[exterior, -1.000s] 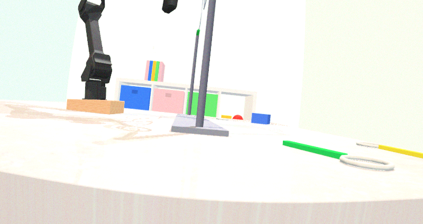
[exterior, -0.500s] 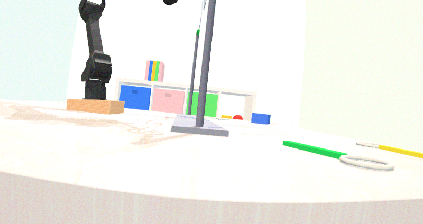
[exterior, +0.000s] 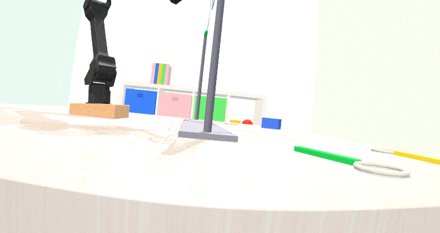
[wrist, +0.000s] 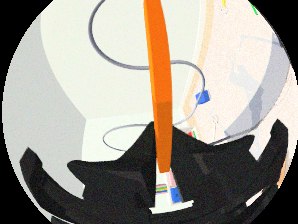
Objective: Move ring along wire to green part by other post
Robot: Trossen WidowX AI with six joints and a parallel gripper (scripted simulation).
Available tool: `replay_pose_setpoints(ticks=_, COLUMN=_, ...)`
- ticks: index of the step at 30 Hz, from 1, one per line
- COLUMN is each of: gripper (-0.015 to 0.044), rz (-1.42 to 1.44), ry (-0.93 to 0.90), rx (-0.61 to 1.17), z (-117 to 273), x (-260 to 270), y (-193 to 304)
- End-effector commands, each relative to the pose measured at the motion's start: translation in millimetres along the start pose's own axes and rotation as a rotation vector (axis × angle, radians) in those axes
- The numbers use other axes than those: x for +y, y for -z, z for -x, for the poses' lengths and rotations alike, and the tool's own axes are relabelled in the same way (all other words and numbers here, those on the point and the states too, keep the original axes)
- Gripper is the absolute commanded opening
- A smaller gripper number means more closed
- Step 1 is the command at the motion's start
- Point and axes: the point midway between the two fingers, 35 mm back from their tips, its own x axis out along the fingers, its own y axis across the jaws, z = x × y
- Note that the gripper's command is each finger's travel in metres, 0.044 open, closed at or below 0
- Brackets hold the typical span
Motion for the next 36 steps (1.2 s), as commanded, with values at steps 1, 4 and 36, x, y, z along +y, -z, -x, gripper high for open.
replay_pose_setpoints(ticks=1, gripper=-0.0150, rz=0.075, ry=0.040, rx=-0.005, z=0.1, x=-3.5, y=-0.6)
replay_pose_setpoints(ticks=4, gripper=-0.0150, rz=0.129, ry=0.071, rx=-0.007, z=0.2, x=-7.4, y=-1.0)
replay_pose_setpoints(ticks=36, gripper=-0.0150, rz=0.763, ry=0.438, rx=-0.034, z=9.9, x=-49.8, y=-20.6)
